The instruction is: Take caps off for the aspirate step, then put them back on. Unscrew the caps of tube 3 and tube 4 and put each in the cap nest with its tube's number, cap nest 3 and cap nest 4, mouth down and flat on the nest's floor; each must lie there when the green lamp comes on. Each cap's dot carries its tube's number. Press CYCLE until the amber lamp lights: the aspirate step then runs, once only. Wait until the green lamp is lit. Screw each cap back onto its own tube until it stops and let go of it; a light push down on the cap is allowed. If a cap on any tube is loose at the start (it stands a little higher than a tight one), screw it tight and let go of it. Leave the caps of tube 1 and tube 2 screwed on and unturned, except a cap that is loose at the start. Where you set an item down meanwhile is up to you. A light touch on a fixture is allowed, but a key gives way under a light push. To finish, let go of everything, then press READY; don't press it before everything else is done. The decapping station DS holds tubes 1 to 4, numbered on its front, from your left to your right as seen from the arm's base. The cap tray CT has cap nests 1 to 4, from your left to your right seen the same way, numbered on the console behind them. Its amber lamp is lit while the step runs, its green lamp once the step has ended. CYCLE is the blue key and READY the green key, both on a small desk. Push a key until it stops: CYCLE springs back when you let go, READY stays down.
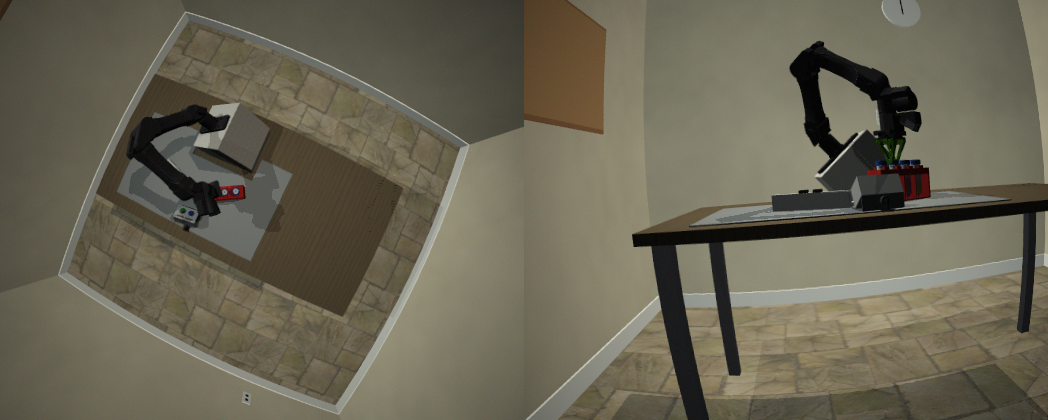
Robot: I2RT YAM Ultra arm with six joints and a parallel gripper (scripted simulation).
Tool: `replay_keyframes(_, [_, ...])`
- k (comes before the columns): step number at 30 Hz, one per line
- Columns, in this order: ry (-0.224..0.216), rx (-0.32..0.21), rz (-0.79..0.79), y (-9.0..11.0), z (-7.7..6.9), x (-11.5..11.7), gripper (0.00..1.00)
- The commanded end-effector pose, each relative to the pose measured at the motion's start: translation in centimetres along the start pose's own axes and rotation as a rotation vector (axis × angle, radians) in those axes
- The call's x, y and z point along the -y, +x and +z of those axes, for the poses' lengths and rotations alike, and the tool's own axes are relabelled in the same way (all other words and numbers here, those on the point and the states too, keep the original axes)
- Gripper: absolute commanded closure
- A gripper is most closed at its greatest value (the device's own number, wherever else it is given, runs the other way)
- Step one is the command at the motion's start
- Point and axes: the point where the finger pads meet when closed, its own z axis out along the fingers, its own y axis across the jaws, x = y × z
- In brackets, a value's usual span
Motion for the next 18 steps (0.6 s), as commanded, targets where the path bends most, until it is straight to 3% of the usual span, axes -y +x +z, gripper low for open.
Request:
replay_keyframes(1, [0.006,0.009,-0.239,-0.22,-0.33,0.12,1.0])
replay_keyframes(10, [0.008,0.008,-0.689,-0.22,-0.36,0.12,1.0])
replay_keyframes(12, [0.008,0.008,-0.689,-0.22,-0.36,0.12,1.0])
replay_keyframes(18, [0.01,0.006,-0.989,-0.22,-0.37,0.12,1.0])
